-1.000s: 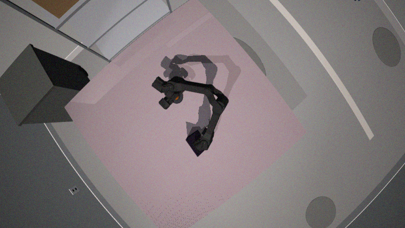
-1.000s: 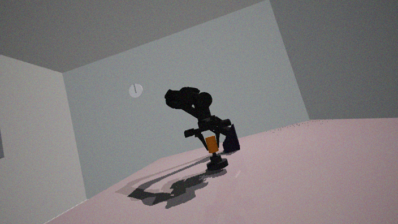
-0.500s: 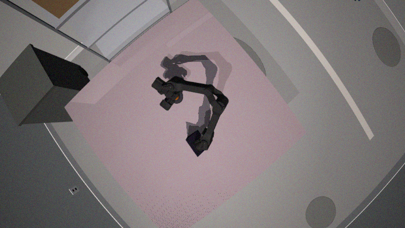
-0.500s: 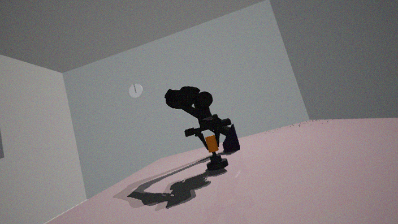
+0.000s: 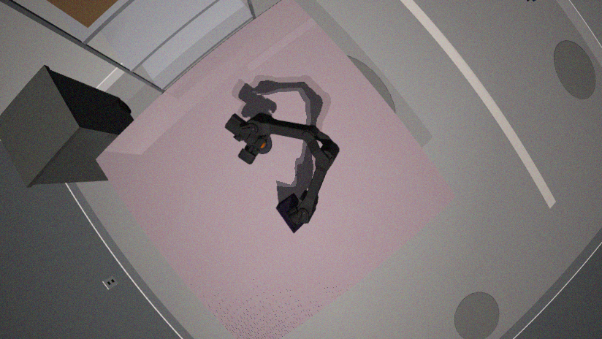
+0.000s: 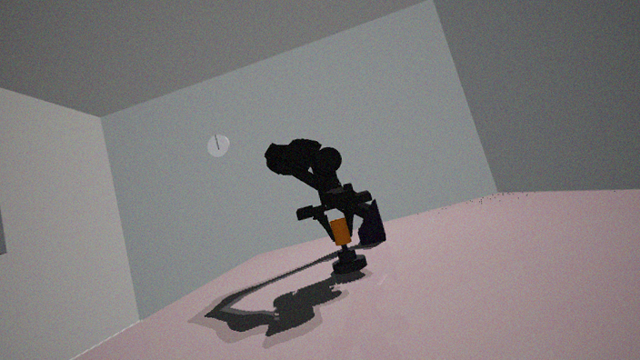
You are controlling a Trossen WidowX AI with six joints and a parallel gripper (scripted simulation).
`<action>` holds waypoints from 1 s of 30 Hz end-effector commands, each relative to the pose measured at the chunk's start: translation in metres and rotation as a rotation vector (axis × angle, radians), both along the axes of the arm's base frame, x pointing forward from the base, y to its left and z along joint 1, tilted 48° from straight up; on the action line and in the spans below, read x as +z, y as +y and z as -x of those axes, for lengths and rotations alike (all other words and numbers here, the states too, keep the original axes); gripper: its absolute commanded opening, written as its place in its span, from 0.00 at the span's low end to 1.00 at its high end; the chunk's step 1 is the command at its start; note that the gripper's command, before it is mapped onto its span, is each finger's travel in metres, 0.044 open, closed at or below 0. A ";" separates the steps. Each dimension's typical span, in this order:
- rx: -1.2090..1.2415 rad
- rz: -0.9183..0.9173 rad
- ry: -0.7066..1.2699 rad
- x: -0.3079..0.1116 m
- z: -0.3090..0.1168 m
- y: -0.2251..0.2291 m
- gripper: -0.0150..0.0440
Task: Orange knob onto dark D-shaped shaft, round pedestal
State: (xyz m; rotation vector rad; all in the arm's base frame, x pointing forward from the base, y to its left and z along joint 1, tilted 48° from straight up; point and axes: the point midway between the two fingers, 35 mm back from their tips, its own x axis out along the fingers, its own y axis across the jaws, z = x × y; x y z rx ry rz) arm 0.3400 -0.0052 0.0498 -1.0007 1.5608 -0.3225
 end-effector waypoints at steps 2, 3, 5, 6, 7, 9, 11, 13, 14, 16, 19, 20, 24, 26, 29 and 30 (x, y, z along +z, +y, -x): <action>0.003 0.000 0.003 -0.001 0.001 0.000 0.25; 0.003 0.000 0.003 -0.001 0.001 0.000 0.25; 0.003 0.000 0.003 0.000 0.002 0.000 0.25; 0.003 0.000 0.003 0.000 0.002 0.000 0.25; 0.003 0.000 0.003 0.000 0.002 0.000 0.25; 0.003 0.000 0.003 0.001 0.002 0.000 0.25; 0.003 0.000 0.003 0.001 0.001 0.000 0.25; 0.003 0.000 0.003 0.002 0.001 0.000 0.25; 0.003 0.000 0.003 0.002 0.001 0.000 0.25; 0.003 0.000 0.003 0.000 0.001 -0.002 0.25; 0.003 0.000 0.002 -0.001 0.000 -0.003 0.25; 0.003 0.000 0.002 -0.001 0.000 -0.002 0.25; 0.003 0.000 0.003 -0.001 0.001 -0.001 0.25; 0.003 0.000 0.003 -0.001 0.001 -0.001 0.25; 0.003 0.000 0.003 -0.002 0.001 -0.002 0.25; 0.003 0.000 0.003 -0.002 0.001 -0.002 0.25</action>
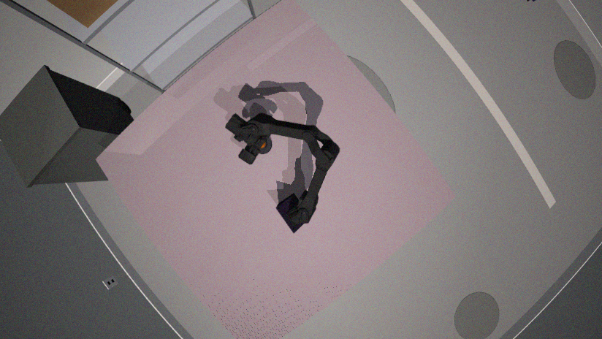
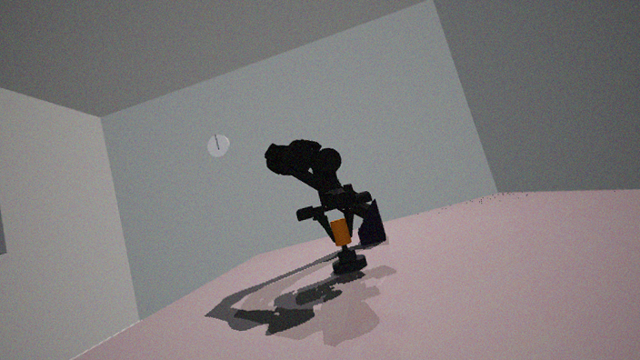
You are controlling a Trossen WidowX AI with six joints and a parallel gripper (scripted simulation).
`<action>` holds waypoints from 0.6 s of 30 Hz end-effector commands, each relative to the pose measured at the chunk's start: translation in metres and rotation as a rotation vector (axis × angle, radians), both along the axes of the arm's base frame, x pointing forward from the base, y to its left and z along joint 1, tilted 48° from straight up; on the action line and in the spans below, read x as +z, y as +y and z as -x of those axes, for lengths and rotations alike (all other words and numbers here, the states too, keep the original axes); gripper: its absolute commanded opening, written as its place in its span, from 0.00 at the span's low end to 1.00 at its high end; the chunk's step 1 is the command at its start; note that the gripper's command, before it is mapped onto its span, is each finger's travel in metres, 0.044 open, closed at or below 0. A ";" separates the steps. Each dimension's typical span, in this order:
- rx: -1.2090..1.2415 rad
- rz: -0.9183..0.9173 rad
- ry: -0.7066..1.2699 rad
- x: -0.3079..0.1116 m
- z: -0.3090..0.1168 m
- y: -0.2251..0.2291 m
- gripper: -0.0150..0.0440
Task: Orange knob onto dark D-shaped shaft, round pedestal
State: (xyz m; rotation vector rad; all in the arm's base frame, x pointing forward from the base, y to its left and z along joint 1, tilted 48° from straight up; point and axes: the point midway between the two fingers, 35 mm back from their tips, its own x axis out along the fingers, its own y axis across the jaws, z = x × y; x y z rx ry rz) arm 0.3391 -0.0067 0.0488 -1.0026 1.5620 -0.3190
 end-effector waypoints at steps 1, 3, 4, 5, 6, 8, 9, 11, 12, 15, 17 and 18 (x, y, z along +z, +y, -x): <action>0.000 0.001 0.000 -0.001 0.000 0.000 0.25; 0.000 0.001 0.000 -0.001 0.001 0.000 0.25; 0.000 0.001 0.000 -0.001 0.001 0.000 0.25; 0.000 0.001 0.000 -0.001 0.001 0.000 0.25; 0.000 0.001 0.000 -0.001 0.001 -0.001 0.25; 0.000 0.001 0.000 0.001 0.001 0.001 0.25; 0.000 0.001 0.000 0.002 0.001 0.002 0.25; 0.000 0.001 0.000 0.003 0.001 0.003 0.25; 0.006 0.001 0.006 0.003 0.001 0.003 0.25; 0.052 0.006 0.056 0.003 0.001 0.003 0.25; 0.101 0.010 0.111 0.003 0.000 0.002 0.25; 0.122 0.012 0.134 0.003 -0.001 0.002 0.25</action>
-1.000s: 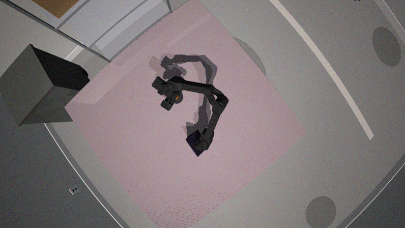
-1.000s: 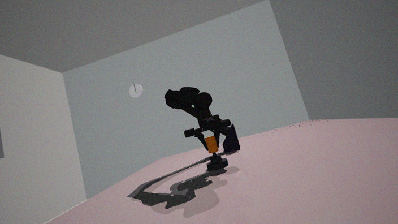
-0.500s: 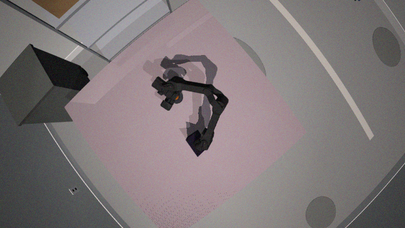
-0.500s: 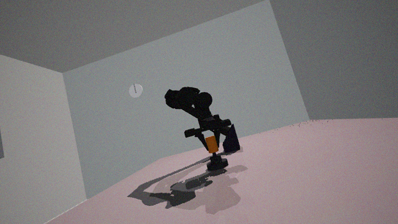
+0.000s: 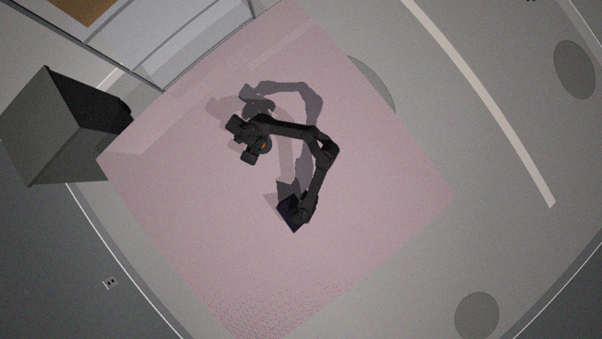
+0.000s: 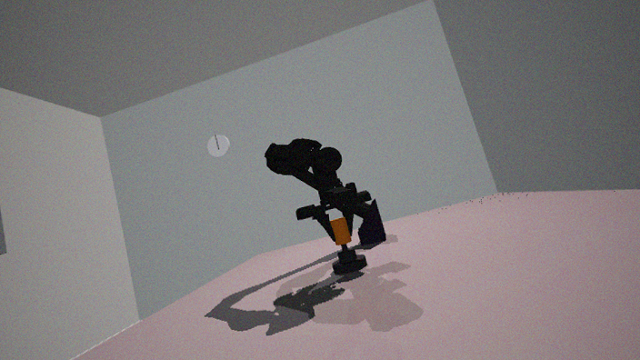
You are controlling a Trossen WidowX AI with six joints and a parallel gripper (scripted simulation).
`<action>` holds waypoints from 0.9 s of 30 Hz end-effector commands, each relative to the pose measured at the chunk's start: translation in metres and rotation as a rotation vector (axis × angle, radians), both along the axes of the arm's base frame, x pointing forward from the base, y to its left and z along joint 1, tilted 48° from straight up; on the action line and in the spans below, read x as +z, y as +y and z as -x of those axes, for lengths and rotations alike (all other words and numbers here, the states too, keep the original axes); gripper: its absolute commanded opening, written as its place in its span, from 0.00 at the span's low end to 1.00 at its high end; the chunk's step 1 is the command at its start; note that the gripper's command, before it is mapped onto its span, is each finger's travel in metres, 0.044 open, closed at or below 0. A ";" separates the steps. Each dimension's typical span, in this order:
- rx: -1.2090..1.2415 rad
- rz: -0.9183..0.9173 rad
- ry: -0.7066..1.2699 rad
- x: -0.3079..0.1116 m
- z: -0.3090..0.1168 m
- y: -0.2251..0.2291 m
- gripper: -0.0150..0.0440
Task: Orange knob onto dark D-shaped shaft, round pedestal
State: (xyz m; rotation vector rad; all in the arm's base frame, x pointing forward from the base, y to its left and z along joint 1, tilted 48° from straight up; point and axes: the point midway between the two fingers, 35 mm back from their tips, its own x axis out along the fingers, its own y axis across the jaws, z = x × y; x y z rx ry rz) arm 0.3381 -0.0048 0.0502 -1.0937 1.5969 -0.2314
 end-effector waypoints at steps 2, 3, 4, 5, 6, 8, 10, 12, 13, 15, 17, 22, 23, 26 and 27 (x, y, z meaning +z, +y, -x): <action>0.064 0.005 0.067 0.001 -0.003 -0.001 0.25; 0.064 0.005 0.067 0.001 -0.003 -0.001 0.25; 0.064 0.005 0.067 0.001 -0.003 -0.001 0.25; 0.064 0.005 0.067 0.001 -0.003 -0.001 0.25; 0.064 0.005 0.067 0.000 -0.002 -0.001 0.25; 0.064 0.005 0.067 0.000 -0.002 -0.001 0.25; 0.064 0.005 0.067 -0.001 -0.002 0.000 0.25; 0.064 0.005 0.067 -0.001 -0.001 0.000 0.25; 0.064 0.005 0.067 -0.001 -0.001 0.000 0.25; 0.064 0.005 0.067 -0.002 0.000 -0.001 0.25; 0.064 0.005 0.067 -0.002 0.000 -0.001 0.25; 0.064 0.005 0.067 0.000 0.000 -0.001 0.25; 0.064 0.005 0.067 0.000 0.000 -0.001 0.25; 0.064 0.005 0.067 0.001 -0.001 -0.001 0.25; 0.064 0.005 0.067 0.001 -0.001 -0.001 0.25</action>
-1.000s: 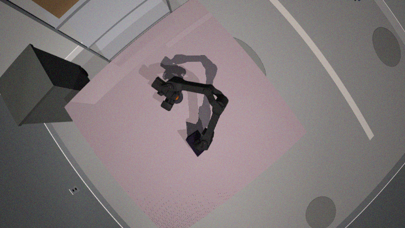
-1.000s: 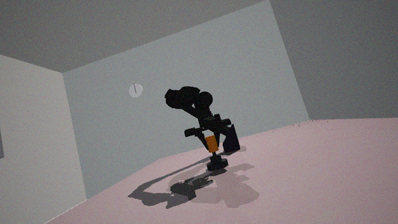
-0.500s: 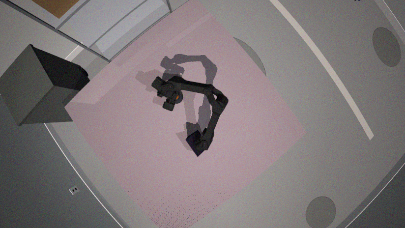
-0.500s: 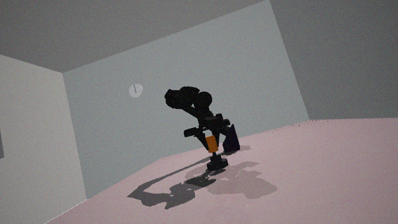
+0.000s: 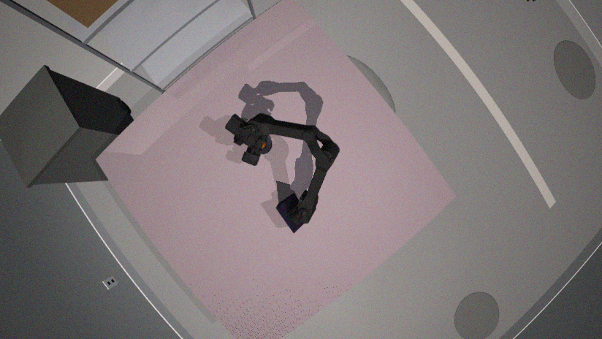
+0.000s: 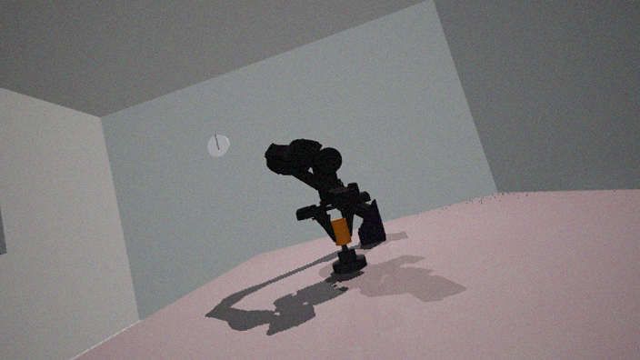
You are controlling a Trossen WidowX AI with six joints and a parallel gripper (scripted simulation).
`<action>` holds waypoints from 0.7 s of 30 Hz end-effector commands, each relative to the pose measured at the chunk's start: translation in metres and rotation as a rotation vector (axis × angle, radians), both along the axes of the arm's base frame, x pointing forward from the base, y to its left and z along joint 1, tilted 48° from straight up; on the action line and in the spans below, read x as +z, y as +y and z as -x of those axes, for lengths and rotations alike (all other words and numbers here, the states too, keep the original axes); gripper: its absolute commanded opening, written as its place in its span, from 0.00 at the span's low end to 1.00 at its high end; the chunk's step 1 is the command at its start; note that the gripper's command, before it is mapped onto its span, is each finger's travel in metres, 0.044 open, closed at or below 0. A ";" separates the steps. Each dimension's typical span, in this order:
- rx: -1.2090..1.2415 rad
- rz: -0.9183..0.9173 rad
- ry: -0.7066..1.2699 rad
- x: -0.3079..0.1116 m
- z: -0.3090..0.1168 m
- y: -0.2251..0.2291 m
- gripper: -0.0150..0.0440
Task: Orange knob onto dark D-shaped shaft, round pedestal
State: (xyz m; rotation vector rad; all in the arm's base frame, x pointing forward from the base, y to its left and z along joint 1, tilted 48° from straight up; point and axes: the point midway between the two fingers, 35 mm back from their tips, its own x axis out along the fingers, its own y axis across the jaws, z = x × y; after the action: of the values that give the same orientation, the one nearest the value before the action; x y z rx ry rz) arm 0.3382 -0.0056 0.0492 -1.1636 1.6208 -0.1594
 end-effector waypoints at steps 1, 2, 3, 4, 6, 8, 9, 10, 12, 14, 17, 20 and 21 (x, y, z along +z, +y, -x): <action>0.002 -0.001 -0.001 0.002 -0.001 0.000 0.25; 0.002 -0.001 -0.001 0.003 -0.001 0.000 0.25; 0.002 -0.001 -0.001 0.003 -0.002 0.000 0.25; 0.002 -0.001 -0.001 0.003 -0.002 0.000 0.25; 0.002 -0.001 -0.001 0.002 -0.002 0.000 0.25; 0.002 -0.001 -0.001 0.000 -0.002 -0.001 0.25; 0.002 -0.001 -0.001 0.000 -0.002 -0.001 0.25; 0.002 -0.001 -0.001 0.000 -0.002 -0.001 0.25; 0.002 -0.001 -0.001 -0.001 -0.002 -0.001 0.25; 0.002 -0.001 -0.001 -0.001 -0.002 -0.001 0.25; 0.002 -0.001 -0.001 -0.001 0.000 -0.001 0.25; 0.002 -0.001 -0.001 -0.002 0.001 -0.001 0.25; 0.002 -0.001 -0.001 -0.001 0.001 -0.001 0.25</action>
State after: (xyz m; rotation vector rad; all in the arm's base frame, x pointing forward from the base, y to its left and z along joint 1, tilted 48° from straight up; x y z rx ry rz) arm 0.3393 -0.0063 0.0482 -1.1626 1.6168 -0.1581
